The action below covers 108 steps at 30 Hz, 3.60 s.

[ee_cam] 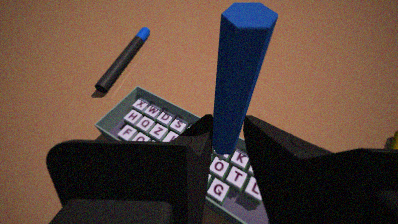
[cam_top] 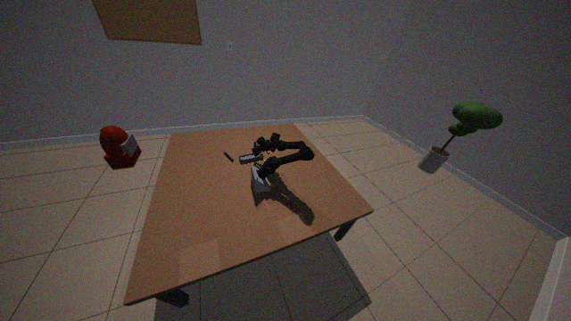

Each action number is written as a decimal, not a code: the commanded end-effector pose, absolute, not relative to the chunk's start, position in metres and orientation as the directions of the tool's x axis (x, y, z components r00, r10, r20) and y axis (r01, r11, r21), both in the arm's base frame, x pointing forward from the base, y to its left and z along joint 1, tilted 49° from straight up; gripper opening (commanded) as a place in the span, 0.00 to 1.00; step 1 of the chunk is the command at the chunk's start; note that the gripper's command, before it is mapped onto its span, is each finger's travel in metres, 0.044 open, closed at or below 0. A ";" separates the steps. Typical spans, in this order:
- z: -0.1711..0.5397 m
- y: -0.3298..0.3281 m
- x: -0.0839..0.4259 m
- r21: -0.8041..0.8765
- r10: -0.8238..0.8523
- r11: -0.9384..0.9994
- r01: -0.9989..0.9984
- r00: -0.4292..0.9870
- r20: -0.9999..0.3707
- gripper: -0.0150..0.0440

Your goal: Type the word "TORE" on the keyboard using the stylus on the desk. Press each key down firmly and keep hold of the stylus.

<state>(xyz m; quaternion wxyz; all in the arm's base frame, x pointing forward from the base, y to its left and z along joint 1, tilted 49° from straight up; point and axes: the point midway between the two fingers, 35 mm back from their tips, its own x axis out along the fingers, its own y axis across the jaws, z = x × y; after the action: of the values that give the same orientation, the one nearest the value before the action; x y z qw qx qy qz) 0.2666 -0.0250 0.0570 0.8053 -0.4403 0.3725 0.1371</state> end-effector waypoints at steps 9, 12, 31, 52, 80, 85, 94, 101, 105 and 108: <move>0.051 -0.029 0.267 -0.605 -0.102 0.571 -0.555 0.683 -0.723 0.39; 0.051 -0.029 0.267 -0.605 -0.102 0.571 -0.556 0.683 -0.724 0.39; 0.045 -0.036 0.266 -0.605 -0.103 0.570 -0.556 0.682 -0.724 0.39; 0.039 -0.043 0.266 -0.605 -0.103 0.570 -0.556 0.682 -0.724 0.39; 0.064 -0.013 0.268 -0.604 -0.101 0.571 -0.556 0.682 -0.724 0.39; 0.062 -0.014 0.268 -0.603 -0.096 0.567 -0.561 0.682 -0.725 0.37; 0.049 0.001 0.263 -0.600 -0.097 0.570 -0.562 0.679 -0.728 0.25; 0.032 0.019 0.254 -0.600 -0.098 0.572 -0.560 0.679 -0.727 0.25; 0.024 0.028 0.248 -0.602 -0.099 0.572 -0.556 0.682 -0.724 0.25; 0.021 0.031 0.245 -0.604 -0.099 0.572 -0.555 0.684 -0.723 0.25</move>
<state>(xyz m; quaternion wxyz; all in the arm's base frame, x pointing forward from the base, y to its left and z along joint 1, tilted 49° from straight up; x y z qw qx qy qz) 0.2514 0.0265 0.0280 0.8045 -0.4412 0.3700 0.1458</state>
